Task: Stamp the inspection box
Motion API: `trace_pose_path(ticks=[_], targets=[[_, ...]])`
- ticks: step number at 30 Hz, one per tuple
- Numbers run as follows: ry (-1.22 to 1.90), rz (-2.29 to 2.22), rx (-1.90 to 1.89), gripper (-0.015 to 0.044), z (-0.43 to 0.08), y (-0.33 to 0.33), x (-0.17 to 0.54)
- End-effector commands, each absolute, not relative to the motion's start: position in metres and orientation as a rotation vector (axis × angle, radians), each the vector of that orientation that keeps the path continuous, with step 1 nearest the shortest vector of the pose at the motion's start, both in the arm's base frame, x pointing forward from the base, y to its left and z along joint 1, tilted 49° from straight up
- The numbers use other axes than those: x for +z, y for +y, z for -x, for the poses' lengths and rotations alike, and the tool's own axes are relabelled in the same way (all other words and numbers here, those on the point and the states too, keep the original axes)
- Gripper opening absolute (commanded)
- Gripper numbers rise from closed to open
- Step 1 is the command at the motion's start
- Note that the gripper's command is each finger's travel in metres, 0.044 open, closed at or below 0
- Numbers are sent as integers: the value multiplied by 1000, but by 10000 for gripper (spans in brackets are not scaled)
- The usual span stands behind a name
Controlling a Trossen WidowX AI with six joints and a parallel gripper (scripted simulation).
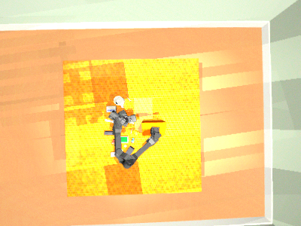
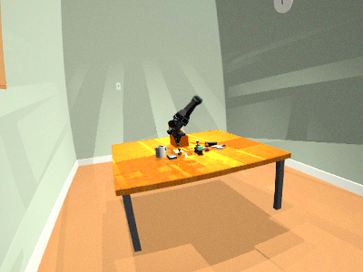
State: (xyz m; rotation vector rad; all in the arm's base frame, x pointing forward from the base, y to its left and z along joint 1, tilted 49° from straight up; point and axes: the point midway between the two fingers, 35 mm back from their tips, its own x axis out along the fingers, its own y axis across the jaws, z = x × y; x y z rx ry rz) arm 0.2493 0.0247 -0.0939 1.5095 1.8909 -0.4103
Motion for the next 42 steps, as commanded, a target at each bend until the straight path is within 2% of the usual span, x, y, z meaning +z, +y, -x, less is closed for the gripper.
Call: trace_pose_path(ticks=[1, 10, 26, 42], targets=[[1888, -1501, -409, 0, -251, 19, -90], [1889, -1501, -408, 0, -253, 14, -80], [1892, -1503, -399, 0, -287, 82, -9], [1891, -1502, -401, 0, -287, 97, -21]])
